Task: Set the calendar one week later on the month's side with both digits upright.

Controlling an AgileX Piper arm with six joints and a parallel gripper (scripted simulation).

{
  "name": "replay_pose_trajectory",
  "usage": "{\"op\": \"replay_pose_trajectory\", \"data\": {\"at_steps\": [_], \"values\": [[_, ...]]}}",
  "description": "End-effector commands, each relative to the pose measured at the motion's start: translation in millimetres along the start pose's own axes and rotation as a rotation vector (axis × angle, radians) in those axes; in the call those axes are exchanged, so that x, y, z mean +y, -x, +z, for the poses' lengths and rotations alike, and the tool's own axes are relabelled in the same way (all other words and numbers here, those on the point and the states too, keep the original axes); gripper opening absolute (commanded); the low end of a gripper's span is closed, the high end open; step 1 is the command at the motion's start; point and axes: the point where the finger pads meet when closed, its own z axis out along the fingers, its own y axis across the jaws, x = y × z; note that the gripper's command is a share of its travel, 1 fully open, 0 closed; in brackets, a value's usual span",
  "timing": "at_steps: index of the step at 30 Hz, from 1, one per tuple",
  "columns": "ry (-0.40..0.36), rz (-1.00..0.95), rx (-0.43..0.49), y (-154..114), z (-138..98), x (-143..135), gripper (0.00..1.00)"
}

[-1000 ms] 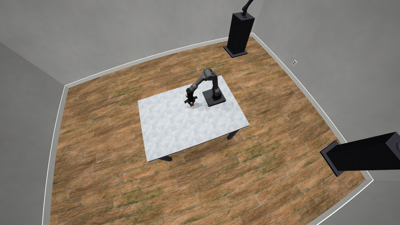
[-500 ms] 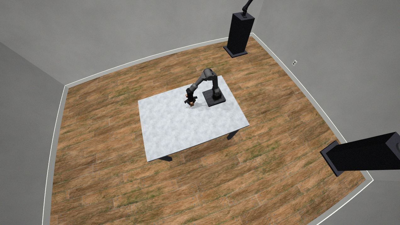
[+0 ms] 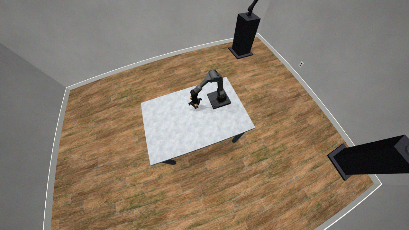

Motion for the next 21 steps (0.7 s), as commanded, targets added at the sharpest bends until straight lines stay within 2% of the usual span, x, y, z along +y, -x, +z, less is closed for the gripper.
{"op": "replay_pose_trajectory", "data": {"at_steps": [1,11,21], "values": [[0.007,0.0,0.0,0.1,-10.0,1.7,0.59],[0.007,0.0,0.0,-0.1,-61.7,1.3,0.59],[0.007,0.0,-0.001,0.0,-84.7,1.1,0.59]]}}
